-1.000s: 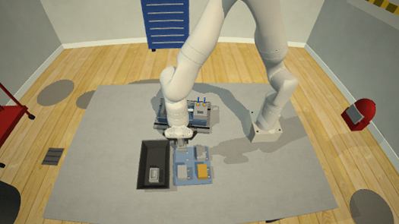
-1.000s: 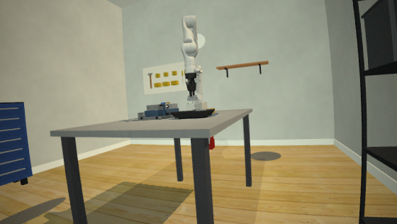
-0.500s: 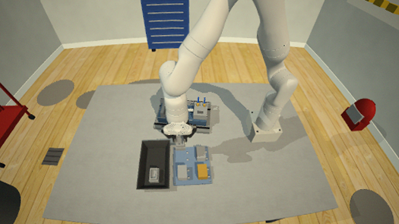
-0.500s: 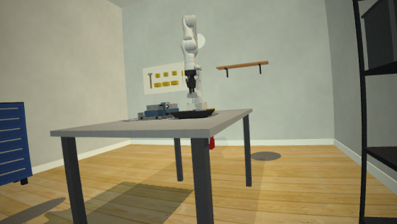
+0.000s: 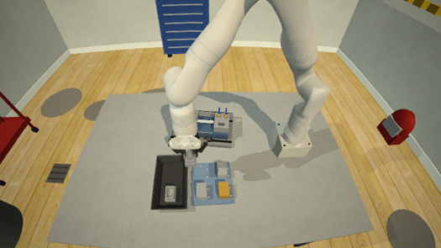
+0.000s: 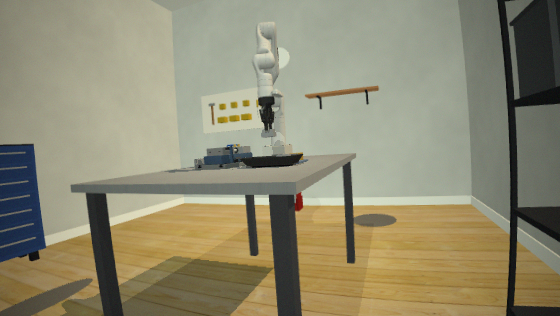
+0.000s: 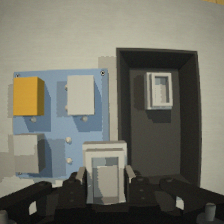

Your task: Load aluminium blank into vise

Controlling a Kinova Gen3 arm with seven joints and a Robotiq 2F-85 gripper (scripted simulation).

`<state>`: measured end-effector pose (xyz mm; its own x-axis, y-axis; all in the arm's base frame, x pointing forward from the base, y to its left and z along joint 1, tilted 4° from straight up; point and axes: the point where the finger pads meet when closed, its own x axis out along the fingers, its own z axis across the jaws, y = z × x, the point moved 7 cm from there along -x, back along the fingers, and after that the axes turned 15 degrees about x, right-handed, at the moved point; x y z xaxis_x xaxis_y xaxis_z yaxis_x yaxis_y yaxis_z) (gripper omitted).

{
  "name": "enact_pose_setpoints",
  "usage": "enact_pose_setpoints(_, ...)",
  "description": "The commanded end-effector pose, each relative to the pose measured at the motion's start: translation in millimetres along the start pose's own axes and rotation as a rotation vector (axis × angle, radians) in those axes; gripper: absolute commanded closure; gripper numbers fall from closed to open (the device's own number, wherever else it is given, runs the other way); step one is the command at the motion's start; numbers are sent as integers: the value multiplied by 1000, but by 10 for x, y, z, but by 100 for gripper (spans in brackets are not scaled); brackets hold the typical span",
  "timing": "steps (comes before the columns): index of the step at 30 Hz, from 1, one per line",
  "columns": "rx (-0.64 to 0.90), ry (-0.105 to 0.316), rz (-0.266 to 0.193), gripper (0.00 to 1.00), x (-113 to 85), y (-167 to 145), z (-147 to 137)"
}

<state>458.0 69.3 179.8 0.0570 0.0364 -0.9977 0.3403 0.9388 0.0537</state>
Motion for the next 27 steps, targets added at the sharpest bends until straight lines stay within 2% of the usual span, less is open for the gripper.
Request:
enact_pose_setpoints(1,4,3,-1,100,27,17,91)
enact_pose_setpoints(15,3,3,-1,100,31,143,788)
enact_pose_setpoints(27,2,3,-1,100,32,156,906)
